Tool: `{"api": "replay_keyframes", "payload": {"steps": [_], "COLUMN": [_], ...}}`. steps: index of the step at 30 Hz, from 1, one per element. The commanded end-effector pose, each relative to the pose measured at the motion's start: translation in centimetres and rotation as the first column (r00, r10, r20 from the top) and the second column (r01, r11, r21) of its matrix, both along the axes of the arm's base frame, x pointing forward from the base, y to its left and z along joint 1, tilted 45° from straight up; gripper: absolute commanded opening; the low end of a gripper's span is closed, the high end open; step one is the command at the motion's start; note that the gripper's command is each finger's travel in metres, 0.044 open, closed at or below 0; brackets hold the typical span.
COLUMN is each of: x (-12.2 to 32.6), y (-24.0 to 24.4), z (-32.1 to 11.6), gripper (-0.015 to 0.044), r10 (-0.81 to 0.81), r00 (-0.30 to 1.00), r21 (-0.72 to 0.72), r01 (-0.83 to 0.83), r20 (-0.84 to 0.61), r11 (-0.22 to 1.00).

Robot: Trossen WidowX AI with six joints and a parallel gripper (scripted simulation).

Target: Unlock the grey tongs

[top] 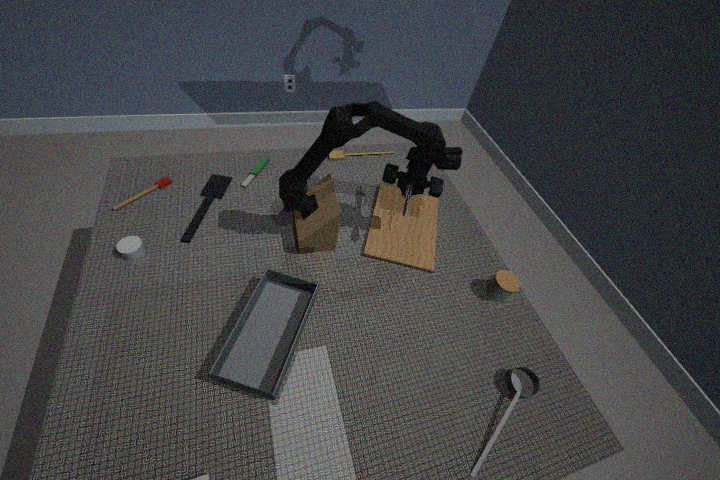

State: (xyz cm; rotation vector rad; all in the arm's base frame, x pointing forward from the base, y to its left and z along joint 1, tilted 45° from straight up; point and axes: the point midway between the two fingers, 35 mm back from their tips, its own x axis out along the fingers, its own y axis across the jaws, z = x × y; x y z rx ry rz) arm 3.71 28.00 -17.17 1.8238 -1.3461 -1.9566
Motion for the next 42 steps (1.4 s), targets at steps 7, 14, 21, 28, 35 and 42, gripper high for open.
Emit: {"api": "replay_keyframes", "payload": {"steps": [7, 14, 21, 28, 35, 42], "x": [-0.3, -0.4, -0.4, -0.4, -0.5, -0.5], "y": [1.5, 1.4, 0.9, 0.2, -0.5, -1.3], "z": [1.1, 1.0, 0.2, -0.7, -1.6, -2.5], "gripper": [-0.015, -0.015, -0.015, -0.015, -0.015, -0.015], "r10": [0.142, 0.142, 0.142, 0.142, 0.141, 0.141], "r00": [0.978, 0.978, 0.978, 0.978, 0.978, 0.978], "r21": [-0.041, -0.041, -0.041, -0.042, -0.042, -0.042], "r01": [-0.137, -0.137, -0.137, -0.137, -0.137, -0.136], "r20": [0.154, 0.154, 0.154, 0.154, 0.154, 0.154], "r11": [0.99, 0.99, 0.99, 0.99, 0.99, 0.99]}}
